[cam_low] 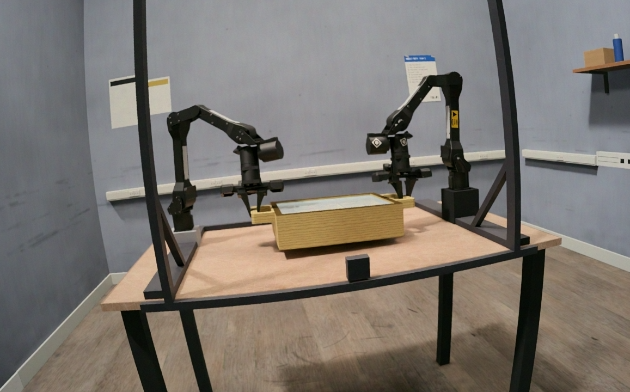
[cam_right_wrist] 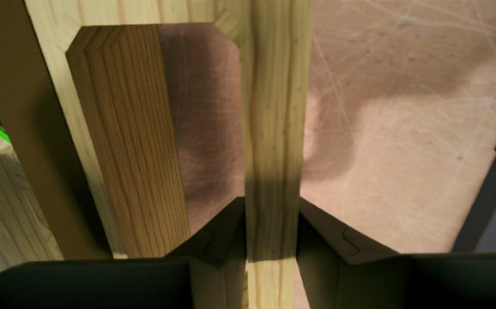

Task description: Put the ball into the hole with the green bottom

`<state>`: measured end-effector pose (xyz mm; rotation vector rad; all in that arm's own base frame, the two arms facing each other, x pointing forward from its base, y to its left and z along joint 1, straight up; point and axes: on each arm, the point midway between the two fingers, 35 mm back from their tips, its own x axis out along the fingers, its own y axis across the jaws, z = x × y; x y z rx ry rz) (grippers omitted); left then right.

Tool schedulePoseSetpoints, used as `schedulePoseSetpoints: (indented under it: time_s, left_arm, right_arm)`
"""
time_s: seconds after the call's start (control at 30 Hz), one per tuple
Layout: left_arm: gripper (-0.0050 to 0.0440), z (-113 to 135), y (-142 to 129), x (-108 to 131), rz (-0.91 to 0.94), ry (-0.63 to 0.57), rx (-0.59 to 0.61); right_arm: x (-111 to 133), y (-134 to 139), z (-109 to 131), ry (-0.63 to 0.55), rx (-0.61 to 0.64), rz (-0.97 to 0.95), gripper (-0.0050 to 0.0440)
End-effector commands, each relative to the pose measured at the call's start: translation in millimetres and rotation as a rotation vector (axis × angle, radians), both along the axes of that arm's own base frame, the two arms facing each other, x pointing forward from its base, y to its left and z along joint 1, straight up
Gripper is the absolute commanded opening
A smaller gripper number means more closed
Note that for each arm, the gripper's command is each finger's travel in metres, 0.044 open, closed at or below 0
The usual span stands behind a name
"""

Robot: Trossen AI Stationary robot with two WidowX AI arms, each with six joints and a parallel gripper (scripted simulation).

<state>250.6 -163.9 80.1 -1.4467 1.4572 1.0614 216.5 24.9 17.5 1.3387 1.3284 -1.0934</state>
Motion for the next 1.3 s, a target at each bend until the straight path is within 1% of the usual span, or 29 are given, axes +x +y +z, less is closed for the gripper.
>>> schedulePoseSetpoints:
  time_s: [0.0,0.03,0.07,0.13,0.2,0.27,0.3,0.33,0.37,0.4,0.47,0.5,0.53,0.57,0.6,0.63,0.67,0.7,0.83,0.93,0.97,1.03,1.07,1.27]
  left_arm:
    - [-0.0050,4,0,-7,-0.009,-0.052,-0.068]
    - [-0.0050,16,-1,-1,-0.010,-0.030,-0.082]
    - [-0.0050,10,0,-4,-0.009,-0.035,-0.080]
    - [-0.0050,18,-4,1,-0.013,-0.045,-0.070]
    - [-0.0050,18,-5,2,-0.009,-0.010,-0.056]
    - [-0.0050,19,-5,2,-0.006,-0.035,-0.066]
    - [-0.0050,17,-5,2,-0.006,-0.009,-0.054]
    - [-0.0050,21,-6,4,-0.006,0.003,-0.045]
    - [-0.0050,16,-6,2,-0.004,-0.024,-0.021]
    - [-0.0050,18,-5,0,-0.005,-0.028,-0.040]
    - [-0.0050,18,-5,0,-0.005,-0.028,-0.040]
    - [-0.0050,22,-7,5,-0.005,0.002,-0.003]
    - [-0.0050,22,-8,5,-0.005,0.004,0.004]
    - [-0.0050,13,-7,0,-0.003,-0.024,0.014]
    - [-0.0050,14,-8,-1,-0.003,-0.034,0.017]
    - [-0.0050,17,-11,2,-0.004,-0.009,0.026]
    - [-0.0050,15,-11,1,-0.002,-0.039,0.031]
    - [-0.0050,7,-8,-5,-0.002,-0.043,0.045]
    - [-0.0050,0,-10,-7,-0.001,-0.074,0.076]
    - [-0.0050,-4,-6,-8,-0.008,-0.088,0.020]
    - [-0.0050,6,-8,-3,-0.008,-0.075,0.027]
    - [-0.0050,6,-8,-3,-0.008,-0.075,0.027]
    - [-0.0050,16,-8,1,-0.009,-0.058,-0.008]
    - [-0.0050,22,-5,4,-0.011,0.003,-0.048]
  right_arm:
    - [12,-3,18,0.001,0.047,0.001,-0.0050]
    - [6,-3,8,-0.028,0.053,0.001,-0.0050]
    - [9,-3,10,-0.017,0.054,0.001,-0.0050]
    - [3,0,8,-0.019,0.037,0.002,-0.0050]
    - [3,1,4,-0.041,0.030,0.002,-0.0050]
    - [5,1,9,-0.037,0.034,0.003,-0.0050]
    - [2,1,5,-0.041,0.028,0.002,-0.0050]
    - [1,1,1,-0.054,0.014,0.001,-0.0050]
    - [6,2,9,-0.044,-0.005,0.001,-0.0050]
    - [9,2,11,-0.049,0.010,0.003,-0.0050]
    - [9,2,11,-0.049,0.010,0.003,-0.0050]
    - [0,3,0,-0.057,-0.020,0.000,-0.0050]
    - [0,4,-1,-0.059,-0.028,0.000,-0.0050]
    - [8,4,12,-0.047,-0.037,0.000,-0.0050]
    - [10,5,14,-0.045,-0.043,0.000,-0.0050]
    - [7,6,8,-0.057,-0.050,-0.001,-0.0050]
    - [10,6,14,-0.044,-0.060,0.000,-0.0050]
    - [10,7,15,-0.009,-0.069,0.001,-0.0050]
    - [13,8,21,0.021,-0.099,0.000,-0.0050]
    - [14,4,26,0.034,-0.043,-0.001,-0.0050]
    - [9,5,20,0.008,-0.057,-0.001,-0.0050]
    - [9,5,20,0.008,-0.057,-0.001,-0.0050]
    - [3,3,11,-0.011,-0.028,0.000,-0.0050]
    - [0,0,1,-0.059,0.020,0.000,-0.0050]
